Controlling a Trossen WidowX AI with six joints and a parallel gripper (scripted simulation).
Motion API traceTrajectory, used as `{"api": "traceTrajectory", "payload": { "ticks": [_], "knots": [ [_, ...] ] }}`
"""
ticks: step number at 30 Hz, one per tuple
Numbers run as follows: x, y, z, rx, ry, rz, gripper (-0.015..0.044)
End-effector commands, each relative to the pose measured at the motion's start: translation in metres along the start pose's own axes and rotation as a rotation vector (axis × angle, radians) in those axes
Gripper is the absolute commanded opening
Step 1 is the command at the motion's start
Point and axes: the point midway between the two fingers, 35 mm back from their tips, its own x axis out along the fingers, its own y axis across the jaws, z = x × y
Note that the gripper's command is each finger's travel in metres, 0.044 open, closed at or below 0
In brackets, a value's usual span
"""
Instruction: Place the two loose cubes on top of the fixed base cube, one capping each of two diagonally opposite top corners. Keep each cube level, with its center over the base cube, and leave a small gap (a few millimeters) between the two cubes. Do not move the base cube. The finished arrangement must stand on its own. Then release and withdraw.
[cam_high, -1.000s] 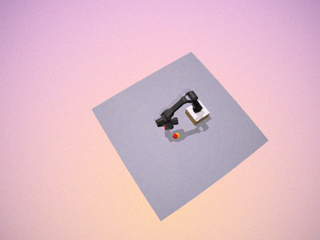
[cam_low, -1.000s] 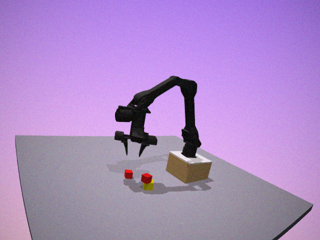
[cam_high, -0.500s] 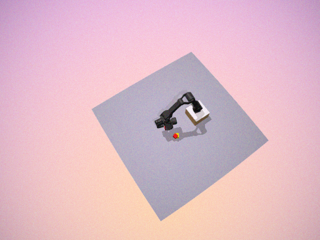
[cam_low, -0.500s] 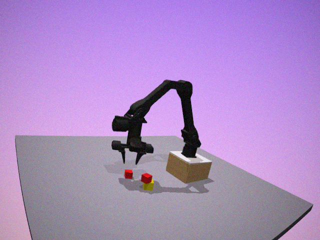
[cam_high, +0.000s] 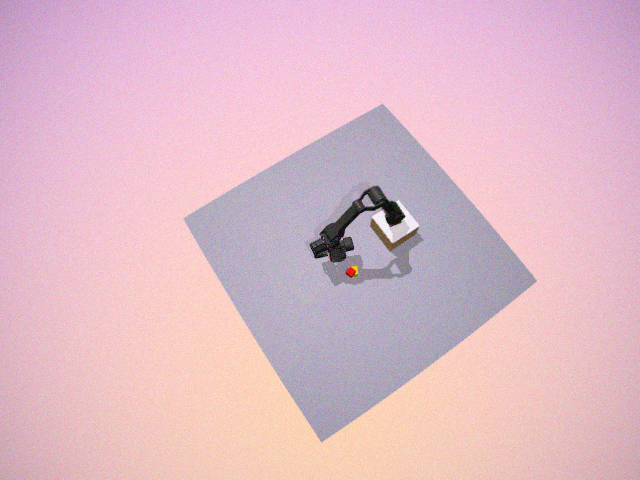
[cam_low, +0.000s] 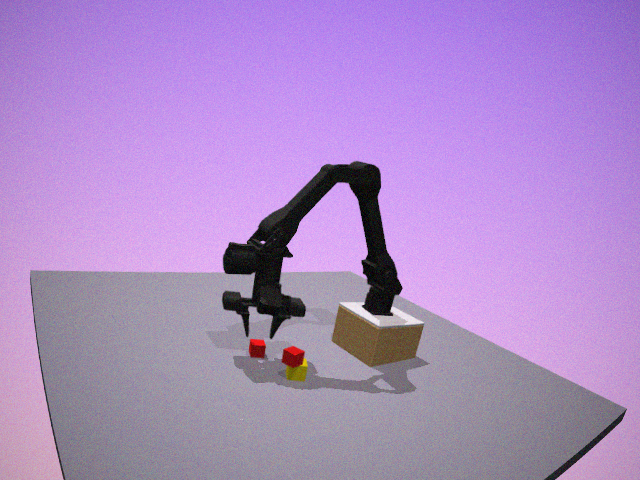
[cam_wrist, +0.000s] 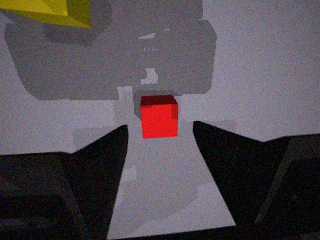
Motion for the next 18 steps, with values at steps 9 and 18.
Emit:
{"api": "traceTrajectory", "payload": {
  "ticks": [9,18],
  "knots": [
    [0.018,0.0,0.0,-0.003,0.002,-0.001,0.0265],
    [0.03,0.0,-0.001,-0.004,0.003,-0.002,0.0265]
  ]
}}
